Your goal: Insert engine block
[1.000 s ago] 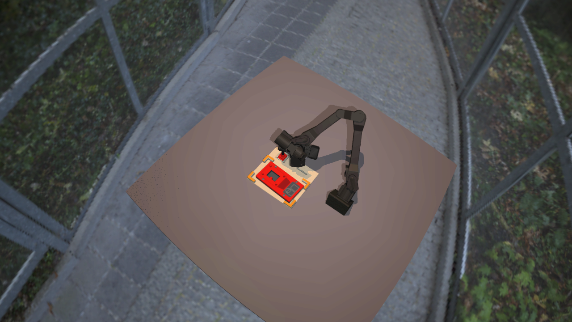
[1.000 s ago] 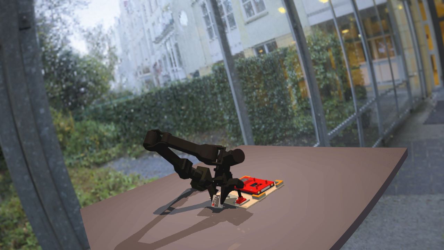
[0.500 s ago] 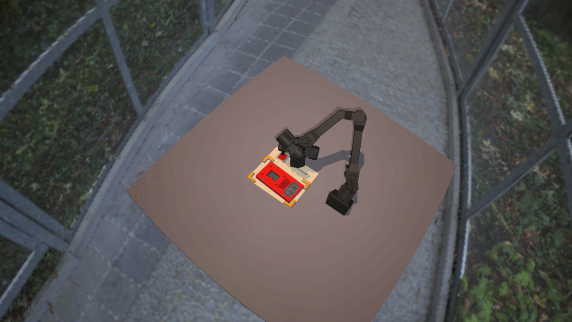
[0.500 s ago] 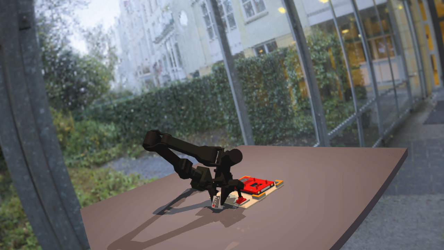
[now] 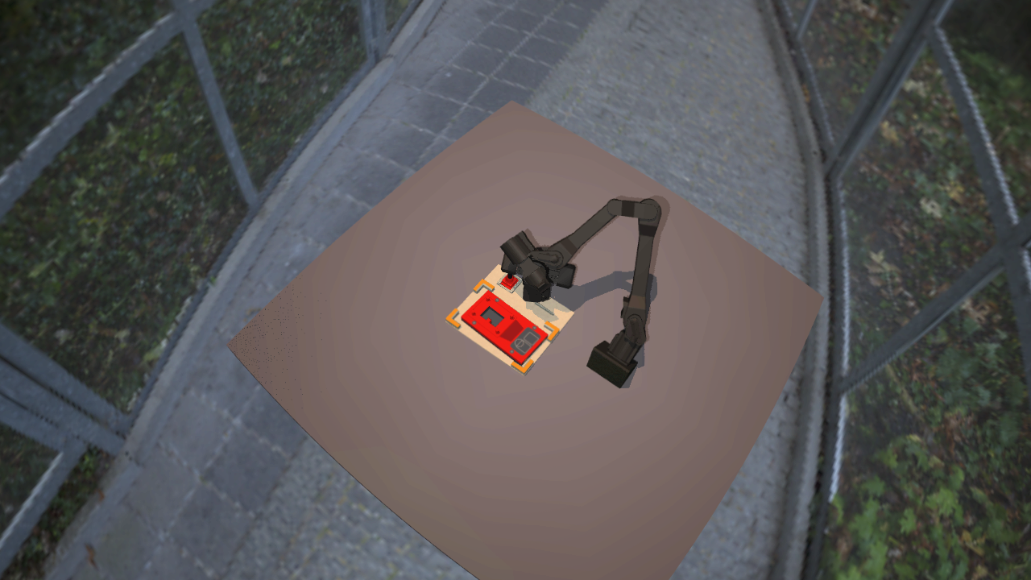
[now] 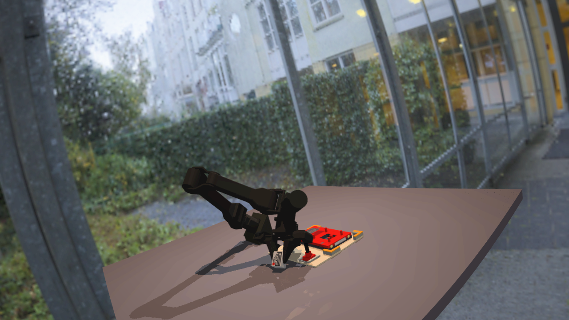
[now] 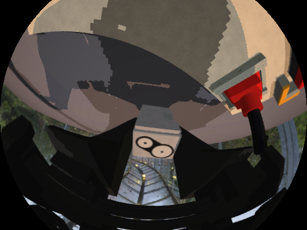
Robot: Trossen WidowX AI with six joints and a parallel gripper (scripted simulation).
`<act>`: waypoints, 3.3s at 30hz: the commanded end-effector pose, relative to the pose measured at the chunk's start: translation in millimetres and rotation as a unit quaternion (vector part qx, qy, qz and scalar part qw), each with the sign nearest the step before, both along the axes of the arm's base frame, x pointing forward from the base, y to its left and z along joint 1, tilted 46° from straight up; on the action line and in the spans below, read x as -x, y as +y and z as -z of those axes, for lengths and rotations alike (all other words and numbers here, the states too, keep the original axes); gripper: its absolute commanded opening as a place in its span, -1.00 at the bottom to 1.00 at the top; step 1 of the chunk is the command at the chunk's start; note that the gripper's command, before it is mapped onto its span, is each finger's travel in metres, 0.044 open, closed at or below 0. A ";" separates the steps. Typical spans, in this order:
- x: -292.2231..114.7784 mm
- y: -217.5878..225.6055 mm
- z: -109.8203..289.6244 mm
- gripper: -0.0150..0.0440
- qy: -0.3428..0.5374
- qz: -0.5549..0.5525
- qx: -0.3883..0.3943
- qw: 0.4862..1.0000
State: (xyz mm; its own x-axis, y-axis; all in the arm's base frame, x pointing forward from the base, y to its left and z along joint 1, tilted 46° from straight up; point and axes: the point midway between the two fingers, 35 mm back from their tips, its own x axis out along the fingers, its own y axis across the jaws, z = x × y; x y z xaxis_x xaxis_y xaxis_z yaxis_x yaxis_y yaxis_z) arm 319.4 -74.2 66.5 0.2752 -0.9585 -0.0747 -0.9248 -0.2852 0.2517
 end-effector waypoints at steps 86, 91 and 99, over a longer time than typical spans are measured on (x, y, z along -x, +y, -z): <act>-6.0 34.8 24.2 1.00 -0.130 -0.005 -0.059 0.990; -6.9 35.3 23.8 1.00 -0.152 0.000 -0.071 0.986; -11.6 38.0 20.7 1.00 -0.268 0.032 -0.133 0.954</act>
State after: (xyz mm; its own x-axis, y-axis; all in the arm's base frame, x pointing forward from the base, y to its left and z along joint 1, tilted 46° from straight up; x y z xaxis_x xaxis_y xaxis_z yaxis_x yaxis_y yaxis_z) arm 327.9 -37.9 43.3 0.2910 -0.9437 -0.1571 -0.9375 -0.2485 -0.2435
